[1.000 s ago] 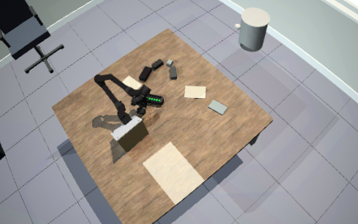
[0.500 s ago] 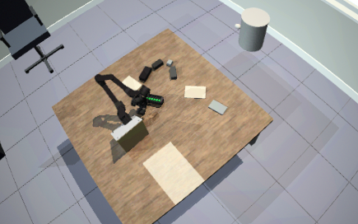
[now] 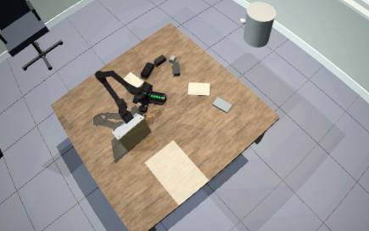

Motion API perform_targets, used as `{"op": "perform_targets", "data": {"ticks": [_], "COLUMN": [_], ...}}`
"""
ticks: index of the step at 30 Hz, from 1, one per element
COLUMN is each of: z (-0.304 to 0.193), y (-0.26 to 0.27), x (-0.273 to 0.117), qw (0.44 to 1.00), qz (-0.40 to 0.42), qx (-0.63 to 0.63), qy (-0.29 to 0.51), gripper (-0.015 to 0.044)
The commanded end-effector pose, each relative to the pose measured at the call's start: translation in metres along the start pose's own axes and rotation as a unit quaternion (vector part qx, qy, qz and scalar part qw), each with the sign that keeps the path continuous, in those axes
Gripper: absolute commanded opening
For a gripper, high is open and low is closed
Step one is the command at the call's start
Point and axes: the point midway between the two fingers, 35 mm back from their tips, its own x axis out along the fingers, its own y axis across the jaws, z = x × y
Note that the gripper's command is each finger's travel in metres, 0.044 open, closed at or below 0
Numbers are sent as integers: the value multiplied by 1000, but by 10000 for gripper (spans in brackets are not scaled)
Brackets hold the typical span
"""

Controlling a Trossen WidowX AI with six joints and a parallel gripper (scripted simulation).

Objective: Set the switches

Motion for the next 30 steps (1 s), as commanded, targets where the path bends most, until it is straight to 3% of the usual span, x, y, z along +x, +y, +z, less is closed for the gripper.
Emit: {"op": "perform_targets", "data": {"ticks": [1, 30], "z": [-1, 1], "y": [-4, -19], "x": [0, 5], "qw": [1000, 1000], "qz": [-2, -2], "qx": [0, -1], "qy": [3, 2], "gripper": [0, 0]}}
